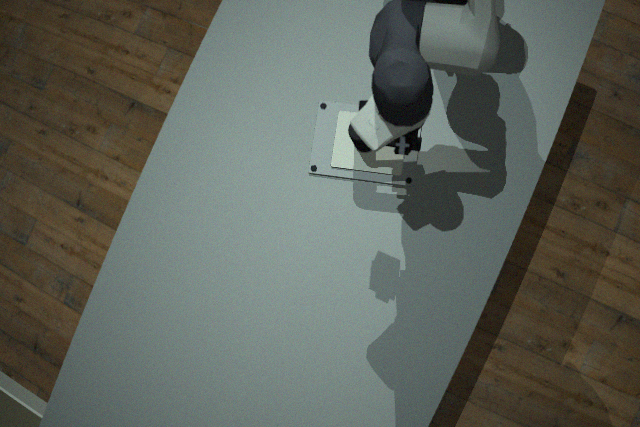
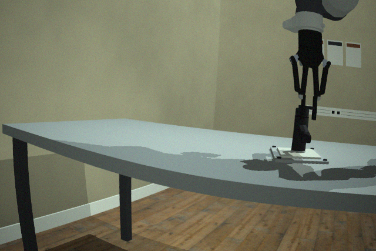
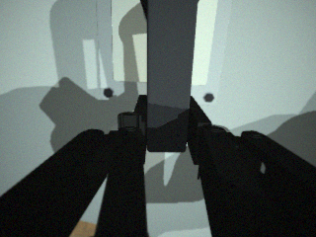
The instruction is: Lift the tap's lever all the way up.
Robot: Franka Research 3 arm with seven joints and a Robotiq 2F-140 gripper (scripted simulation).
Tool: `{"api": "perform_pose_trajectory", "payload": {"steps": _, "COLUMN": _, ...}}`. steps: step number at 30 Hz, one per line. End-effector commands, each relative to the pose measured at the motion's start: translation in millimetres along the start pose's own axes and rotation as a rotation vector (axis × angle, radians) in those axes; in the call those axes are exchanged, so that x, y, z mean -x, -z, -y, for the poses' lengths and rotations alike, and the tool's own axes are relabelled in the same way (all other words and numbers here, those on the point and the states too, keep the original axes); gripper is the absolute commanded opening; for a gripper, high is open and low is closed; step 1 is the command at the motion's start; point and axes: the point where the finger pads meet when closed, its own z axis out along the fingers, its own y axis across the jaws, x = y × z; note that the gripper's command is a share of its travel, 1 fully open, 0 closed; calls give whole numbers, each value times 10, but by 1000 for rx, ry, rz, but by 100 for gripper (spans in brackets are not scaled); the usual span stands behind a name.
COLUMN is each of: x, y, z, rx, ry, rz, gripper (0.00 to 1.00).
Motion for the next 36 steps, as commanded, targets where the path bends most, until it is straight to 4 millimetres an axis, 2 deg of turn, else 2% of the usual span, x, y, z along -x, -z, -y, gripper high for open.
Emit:
{"api": "perform_pose_trajectory", "payload": {"steps": 1, "x": -7, "y": -6, "z": 2, "rx": -1, "ry": -1, "rz": -3, "gripper": 10}}
{"api": "perform_pose_trajectory", "payload": {"steps": 36, "x": -15, "y": 37, "z": 2, "rx": -1, "ry": -1, "rz": -3, "gripper": 10}}
